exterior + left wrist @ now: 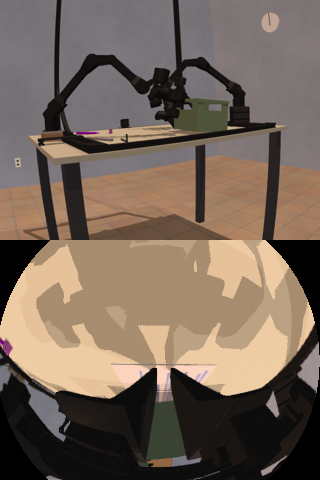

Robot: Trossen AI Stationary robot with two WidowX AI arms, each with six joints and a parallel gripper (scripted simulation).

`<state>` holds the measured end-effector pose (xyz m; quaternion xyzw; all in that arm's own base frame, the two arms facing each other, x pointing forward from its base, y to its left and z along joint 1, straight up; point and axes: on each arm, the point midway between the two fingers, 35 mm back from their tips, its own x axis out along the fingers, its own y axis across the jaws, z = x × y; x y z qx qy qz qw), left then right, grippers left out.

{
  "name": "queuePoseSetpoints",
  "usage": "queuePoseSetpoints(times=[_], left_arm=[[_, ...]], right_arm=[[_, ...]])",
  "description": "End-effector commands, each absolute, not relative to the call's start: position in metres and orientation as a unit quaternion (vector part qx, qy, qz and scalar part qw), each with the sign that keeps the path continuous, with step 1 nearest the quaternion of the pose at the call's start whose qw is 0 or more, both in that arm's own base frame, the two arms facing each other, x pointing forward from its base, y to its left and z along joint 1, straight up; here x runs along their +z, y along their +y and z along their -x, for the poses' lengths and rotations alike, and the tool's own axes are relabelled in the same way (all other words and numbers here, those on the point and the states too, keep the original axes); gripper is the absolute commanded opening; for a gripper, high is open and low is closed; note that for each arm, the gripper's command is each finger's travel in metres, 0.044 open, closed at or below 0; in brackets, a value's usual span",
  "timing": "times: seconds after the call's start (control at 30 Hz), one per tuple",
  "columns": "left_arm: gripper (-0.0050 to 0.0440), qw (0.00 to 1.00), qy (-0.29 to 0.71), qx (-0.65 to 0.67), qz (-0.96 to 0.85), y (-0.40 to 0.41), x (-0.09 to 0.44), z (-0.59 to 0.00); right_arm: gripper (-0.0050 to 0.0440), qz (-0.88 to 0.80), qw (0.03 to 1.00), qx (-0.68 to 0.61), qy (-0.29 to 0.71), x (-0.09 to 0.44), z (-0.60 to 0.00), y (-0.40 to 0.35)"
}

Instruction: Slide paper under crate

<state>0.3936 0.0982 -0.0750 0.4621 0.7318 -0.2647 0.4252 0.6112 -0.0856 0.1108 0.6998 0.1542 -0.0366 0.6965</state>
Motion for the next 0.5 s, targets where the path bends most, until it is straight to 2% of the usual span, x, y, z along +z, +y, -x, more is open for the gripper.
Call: queuePoseSetpoints(times=[0.0, 0.47], left_arm=[[0.0060, 0.423, 0.735, -0.264, -0.460, 0.0983, -0.0796, -0.3915], [0.0060, 0.423, 0.735, -0.264, -0.460, 0.0983, -0.0843, -0.3915]], right_arm=[[0.0000, -0.699, 0.704, -0.008, 0.125, 0.1510, -0.6157, -0.0861], [0.0000, -0.699, 0.704, -0.008, 0.125, 0.1510, -0.6157, -0.0861]])
